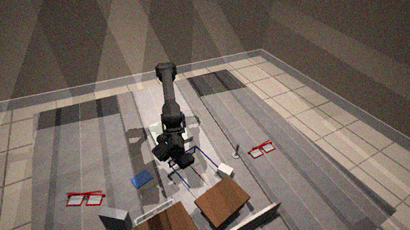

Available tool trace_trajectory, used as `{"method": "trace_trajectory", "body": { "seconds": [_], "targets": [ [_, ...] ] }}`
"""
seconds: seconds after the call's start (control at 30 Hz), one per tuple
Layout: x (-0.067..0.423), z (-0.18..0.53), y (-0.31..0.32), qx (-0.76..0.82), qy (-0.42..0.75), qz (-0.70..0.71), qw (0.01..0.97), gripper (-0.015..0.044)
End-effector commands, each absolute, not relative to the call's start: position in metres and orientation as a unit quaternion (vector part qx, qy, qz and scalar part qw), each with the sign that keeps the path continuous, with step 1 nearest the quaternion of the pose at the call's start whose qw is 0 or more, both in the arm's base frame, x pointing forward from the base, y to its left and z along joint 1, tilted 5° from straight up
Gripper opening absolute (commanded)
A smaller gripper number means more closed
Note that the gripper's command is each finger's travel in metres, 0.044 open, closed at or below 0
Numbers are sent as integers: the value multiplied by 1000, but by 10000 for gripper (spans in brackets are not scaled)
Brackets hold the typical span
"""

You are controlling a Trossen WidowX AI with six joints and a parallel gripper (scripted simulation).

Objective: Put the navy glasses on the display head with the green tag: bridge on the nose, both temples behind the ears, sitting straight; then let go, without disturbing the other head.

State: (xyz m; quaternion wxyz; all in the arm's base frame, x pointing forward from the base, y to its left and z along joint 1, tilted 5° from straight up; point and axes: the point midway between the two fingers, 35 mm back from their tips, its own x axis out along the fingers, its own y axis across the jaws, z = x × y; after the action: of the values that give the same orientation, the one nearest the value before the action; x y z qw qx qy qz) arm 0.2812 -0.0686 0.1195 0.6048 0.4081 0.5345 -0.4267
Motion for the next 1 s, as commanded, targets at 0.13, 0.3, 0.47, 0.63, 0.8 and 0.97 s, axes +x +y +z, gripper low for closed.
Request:
{"method": "trace_trajectory", "body": {
  "seconds": [0.13, 0.3, 0.47, 0.63, 0.8, 0.97],
  "targets": [
    [281, 110, -70, 406, 534, -429, 605, 0],
    [282, 105, -70, 406, 534, -429, 605, 0],
    [282, 101, -71, 406, 534, -429, 605, 0],
    [282, 96, -71, 406, 534, -429, 605, 0],
    [283, 92, -72, 406, 534, -429, 605, 0],
    [284, 91, -72, 406, 534, -429, 605, 0]
  ]
}}
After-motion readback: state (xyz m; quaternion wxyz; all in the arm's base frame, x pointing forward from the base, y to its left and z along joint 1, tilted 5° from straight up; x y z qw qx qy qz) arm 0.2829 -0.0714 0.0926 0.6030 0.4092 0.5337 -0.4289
